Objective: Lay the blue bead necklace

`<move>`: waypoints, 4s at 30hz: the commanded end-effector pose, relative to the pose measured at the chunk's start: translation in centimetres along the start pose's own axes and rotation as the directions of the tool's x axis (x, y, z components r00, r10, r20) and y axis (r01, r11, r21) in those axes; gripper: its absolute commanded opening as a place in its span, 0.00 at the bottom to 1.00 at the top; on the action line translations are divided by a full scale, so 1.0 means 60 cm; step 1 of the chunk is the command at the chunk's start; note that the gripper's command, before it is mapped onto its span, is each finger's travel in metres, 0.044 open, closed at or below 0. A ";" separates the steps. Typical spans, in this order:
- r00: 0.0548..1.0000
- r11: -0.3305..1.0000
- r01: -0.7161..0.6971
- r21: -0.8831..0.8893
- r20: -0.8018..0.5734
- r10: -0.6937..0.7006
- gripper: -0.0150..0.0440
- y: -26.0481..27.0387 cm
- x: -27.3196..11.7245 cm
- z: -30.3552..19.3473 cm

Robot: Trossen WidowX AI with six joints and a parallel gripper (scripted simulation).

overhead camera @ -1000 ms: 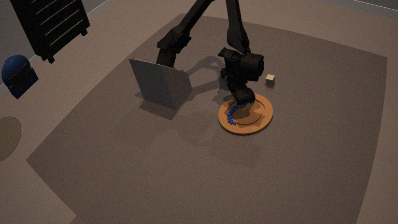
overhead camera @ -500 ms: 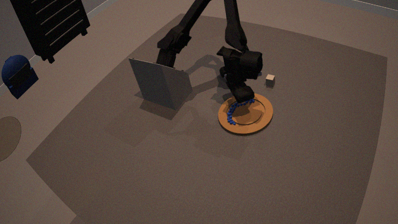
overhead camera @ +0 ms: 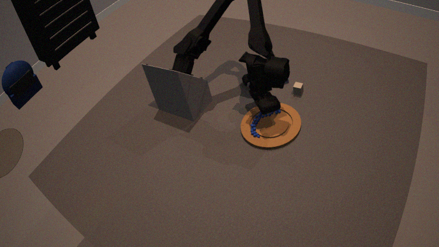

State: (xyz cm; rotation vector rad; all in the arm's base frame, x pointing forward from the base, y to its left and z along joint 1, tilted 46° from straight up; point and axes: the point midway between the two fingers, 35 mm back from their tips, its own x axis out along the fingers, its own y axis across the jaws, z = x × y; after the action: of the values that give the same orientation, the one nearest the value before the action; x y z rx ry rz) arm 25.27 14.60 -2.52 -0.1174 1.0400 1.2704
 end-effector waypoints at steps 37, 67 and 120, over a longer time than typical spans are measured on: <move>1.000 1.000 -0.004 0.004 -0.003 0.004 1.00 0.002 -0.002 -0.001; 1.000 0.609 0.004 0.793 -0.005 0.000 0.89 -0.009 -0.030 -0.008; 1.000 -0.456 0.009 0.890 -0.007 0.005 0.46 -0.016 -0.001 -0.019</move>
State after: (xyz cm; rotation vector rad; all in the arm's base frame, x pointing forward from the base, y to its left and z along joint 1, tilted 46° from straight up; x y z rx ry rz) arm 25.58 13.23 -3.27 1.3866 1.8370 -0.2547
